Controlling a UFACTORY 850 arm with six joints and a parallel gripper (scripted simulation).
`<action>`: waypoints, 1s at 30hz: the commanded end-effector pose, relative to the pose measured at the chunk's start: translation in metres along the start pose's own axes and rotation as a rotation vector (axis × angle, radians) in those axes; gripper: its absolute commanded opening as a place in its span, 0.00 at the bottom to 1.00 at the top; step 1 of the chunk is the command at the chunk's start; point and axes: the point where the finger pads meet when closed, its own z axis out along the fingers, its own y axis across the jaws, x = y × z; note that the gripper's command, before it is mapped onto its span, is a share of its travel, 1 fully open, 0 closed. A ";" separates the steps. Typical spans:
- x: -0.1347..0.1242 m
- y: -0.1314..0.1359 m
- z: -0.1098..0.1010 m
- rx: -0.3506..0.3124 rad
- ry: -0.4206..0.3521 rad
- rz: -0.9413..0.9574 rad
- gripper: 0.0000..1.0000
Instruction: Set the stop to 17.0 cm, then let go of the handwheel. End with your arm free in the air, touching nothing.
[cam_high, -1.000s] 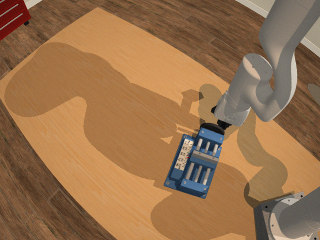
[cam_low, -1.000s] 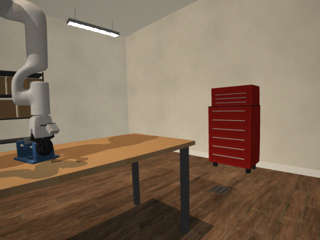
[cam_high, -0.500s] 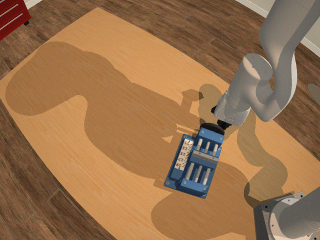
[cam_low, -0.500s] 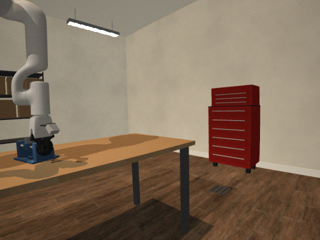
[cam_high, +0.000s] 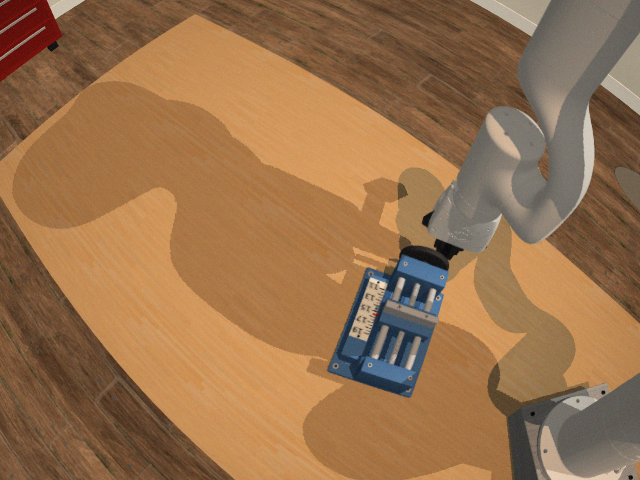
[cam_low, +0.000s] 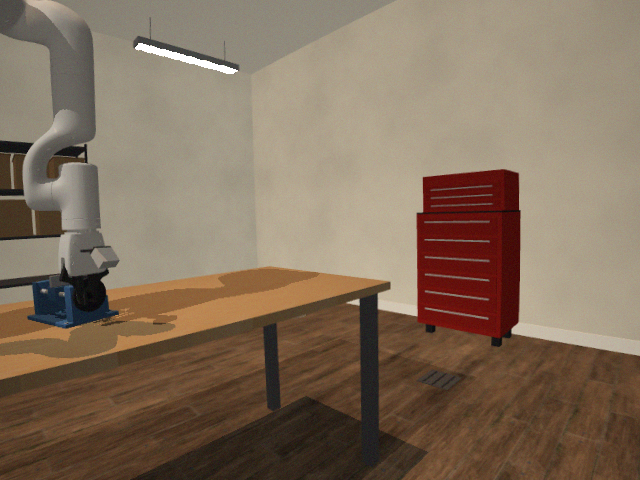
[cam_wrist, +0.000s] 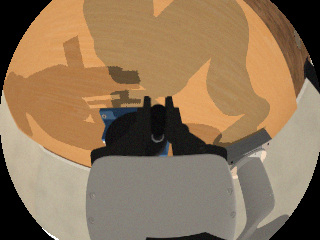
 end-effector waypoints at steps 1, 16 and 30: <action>0.000 0.000 0.000 0.000 0.001 0.000 0.06; 0.000 -0.001 -0.002 0.000 0.001 0.000 0.06; 0.000 -0.001 -0.004 0.000 0.001 0.000 0.06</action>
